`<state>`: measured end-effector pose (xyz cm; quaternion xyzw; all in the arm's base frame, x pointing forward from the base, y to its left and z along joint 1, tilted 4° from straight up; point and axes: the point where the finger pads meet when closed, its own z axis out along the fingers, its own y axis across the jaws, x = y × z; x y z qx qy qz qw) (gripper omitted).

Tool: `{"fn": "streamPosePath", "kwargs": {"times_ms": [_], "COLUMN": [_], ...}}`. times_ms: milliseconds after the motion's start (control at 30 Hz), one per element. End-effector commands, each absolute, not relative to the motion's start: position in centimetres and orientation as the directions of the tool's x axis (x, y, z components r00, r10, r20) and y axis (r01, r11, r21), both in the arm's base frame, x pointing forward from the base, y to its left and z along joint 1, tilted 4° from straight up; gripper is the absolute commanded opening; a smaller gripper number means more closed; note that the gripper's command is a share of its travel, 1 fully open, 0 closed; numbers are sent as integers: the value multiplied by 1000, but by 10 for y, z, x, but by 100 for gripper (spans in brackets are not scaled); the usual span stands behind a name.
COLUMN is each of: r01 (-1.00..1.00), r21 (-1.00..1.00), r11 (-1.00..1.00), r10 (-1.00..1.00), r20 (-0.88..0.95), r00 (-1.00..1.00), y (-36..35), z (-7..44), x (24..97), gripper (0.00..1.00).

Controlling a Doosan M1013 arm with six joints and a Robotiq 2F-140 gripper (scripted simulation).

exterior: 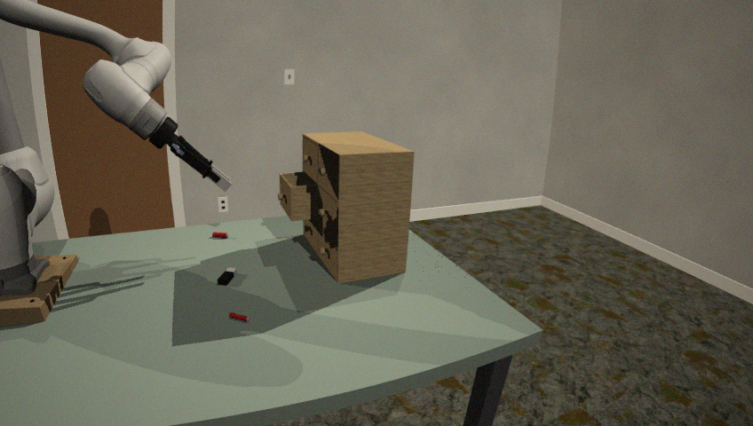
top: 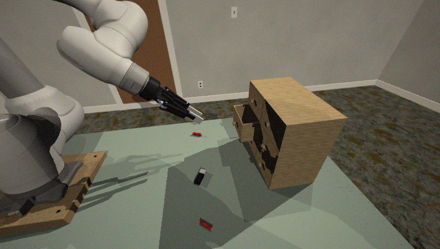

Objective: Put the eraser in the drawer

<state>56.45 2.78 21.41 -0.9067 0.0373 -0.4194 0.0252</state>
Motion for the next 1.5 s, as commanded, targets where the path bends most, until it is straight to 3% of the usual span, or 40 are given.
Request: {"fn": "streamPosePath", "kwargs": {"times_ms": [0,533,1467], "r01": [-90,-86,-86], "r21": [-41,-43,-44], "r11": [-995,-995,-995], "r10": [-91,-97,-90], "r20": [724,458,98], "r00": [684,884,991], "y": [28,31,33], "z": [216,241,270], "x": [563,533,500], "gripper": [20,20,20]}}
